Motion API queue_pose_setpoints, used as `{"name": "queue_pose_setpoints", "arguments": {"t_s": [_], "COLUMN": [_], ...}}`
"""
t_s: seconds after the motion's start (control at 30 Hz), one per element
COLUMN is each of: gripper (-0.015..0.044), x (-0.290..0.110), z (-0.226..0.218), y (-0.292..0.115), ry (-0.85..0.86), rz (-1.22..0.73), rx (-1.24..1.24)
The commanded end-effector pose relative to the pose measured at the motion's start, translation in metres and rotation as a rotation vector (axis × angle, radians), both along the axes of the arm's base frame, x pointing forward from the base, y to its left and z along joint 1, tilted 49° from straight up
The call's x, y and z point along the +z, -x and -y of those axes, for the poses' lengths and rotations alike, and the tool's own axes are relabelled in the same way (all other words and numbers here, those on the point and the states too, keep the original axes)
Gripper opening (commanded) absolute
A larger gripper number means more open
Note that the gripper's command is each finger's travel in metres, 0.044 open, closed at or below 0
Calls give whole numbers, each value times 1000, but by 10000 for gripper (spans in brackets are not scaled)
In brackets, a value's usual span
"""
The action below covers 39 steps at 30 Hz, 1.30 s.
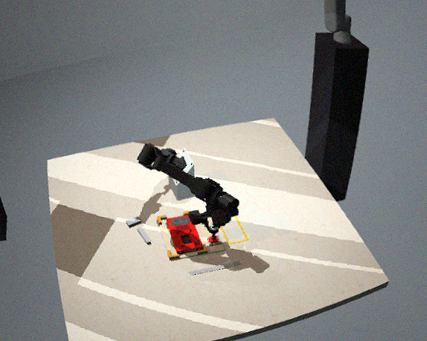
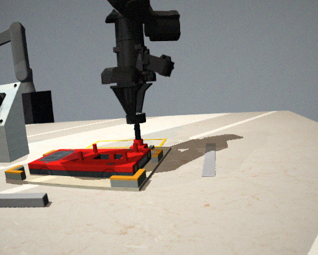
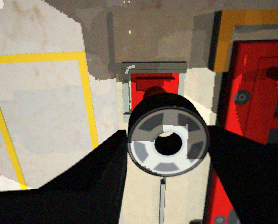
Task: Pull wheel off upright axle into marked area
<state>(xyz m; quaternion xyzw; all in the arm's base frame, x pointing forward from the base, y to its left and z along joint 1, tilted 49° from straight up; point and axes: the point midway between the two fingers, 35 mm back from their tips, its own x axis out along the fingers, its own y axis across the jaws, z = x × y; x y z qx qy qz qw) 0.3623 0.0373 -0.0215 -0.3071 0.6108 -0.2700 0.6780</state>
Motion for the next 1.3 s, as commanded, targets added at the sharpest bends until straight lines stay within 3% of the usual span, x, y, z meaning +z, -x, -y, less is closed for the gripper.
{"name": "queue_pose_setpoints", "arguments": {"t_s": [0.0, 0.3, 0.9, 1.27], "gripper": [0, 0, 0, 0], "x": [4, 25, -51, -64], "z": [-6, -27, -88, -74], "y": [0, 7, 63, 61], "ry": [-5, -6, -12, -11], "rz": [4, 3, 2, 2], "rx": [2, 2, 2, 2]}}
